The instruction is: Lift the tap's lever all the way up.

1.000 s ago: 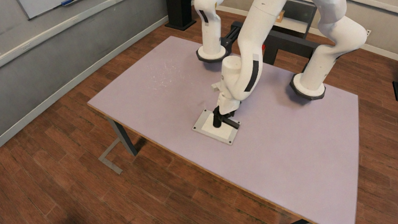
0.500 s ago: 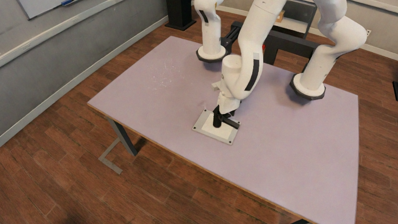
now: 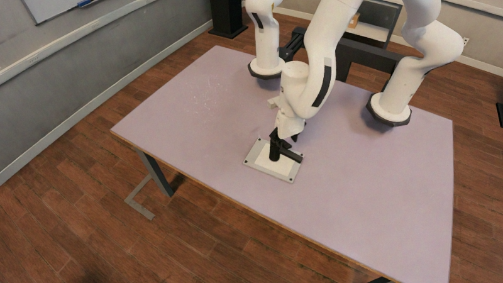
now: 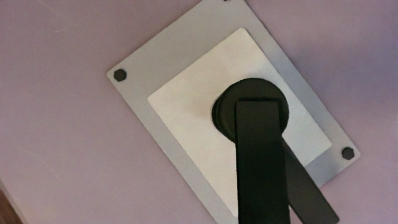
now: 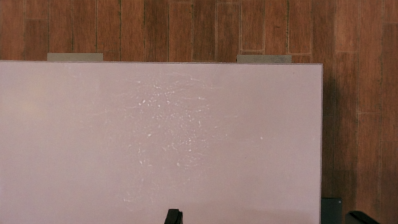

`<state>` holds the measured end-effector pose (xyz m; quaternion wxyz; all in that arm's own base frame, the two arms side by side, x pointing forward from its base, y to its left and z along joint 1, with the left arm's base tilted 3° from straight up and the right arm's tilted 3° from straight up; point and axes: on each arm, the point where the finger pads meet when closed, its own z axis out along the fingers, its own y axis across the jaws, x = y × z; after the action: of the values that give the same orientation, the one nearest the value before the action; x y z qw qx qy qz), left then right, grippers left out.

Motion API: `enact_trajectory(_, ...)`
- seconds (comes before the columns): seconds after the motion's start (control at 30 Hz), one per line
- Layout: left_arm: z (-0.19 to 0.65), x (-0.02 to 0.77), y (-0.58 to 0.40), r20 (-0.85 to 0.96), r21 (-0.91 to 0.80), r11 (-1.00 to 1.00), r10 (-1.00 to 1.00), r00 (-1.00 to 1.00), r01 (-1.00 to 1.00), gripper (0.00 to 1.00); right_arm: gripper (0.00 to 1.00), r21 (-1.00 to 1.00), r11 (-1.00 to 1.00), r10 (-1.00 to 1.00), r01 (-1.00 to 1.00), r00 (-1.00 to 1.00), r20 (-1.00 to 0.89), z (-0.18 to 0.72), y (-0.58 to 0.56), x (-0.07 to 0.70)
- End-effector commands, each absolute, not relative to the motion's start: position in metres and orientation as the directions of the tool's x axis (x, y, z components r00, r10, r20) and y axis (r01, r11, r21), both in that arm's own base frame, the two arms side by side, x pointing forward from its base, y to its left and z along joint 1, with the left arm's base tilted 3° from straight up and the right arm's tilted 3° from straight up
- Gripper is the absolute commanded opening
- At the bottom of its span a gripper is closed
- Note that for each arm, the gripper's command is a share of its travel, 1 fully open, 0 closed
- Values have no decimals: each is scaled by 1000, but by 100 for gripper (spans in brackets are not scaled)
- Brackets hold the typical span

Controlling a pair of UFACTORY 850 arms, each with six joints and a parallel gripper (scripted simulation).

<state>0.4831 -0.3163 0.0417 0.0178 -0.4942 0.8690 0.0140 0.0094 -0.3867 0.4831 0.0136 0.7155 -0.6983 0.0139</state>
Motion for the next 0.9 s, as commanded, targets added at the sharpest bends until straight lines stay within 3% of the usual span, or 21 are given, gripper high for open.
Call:
enact_trajectory(0.0,56,484,-317,-45,4,511,-859,-511,-859,66,100,0,-24,-999,-1000,24,41,484,-387,9)
enact_trajectory(0.67,79,483,-318,-45,4,511,-859,-511,-859,66,100,0,-24,-999,-1000,24,41,484,-387,9)
enact_trajectory(0.7,79,483,-318,-45,4,511,-859,-511,-859,0,100,0,-24,-999,-1000,24,41,484,-387,9)
enact_trajectory(0.87,79,483,-318,-45,4,511,-859,-511,-859,0,100,0,-24,-999,-1000,24,41,484,-387,9)
